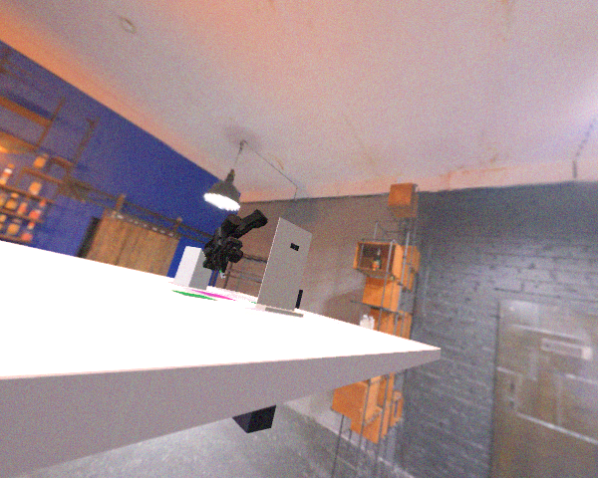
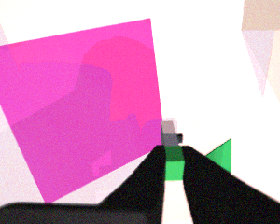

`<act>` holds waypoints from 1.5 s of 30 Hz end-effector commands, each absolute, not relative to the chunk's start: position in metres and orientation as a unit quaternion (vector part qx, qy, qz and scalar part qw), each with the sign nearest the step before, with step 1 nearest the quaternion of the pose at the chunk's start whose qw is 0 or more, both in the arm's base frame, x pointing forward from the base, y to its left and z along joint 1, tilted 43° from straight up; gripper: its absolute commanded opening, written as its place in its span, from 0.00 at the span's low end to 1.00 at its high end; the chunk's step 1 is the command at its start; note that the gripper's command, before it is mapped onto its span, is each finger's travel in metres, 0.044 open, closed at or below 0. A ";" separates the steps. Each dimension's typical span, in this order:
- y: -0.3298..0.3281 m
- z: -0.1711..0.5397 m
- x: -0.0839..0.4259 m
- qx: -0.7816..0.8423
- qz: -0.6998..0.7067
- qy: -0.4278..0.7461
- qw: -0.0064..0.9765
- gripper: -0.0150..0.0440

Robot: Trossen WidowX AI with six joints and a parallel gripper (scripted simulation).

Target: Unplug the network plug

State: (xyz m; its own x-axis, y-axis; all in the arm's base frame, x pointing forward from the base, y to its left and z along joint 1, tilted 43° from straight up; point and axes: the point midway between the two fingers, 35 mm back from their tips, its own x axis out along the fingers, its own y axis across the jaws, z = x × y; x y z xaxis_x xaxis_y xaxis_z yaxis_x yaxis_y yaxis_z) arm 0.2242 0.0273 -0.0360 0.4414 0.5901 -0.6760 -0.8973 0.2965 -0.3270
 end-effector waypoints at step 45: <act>0.053 -0.068 0.219 -0.345 0.484 0.222 0.773 0.25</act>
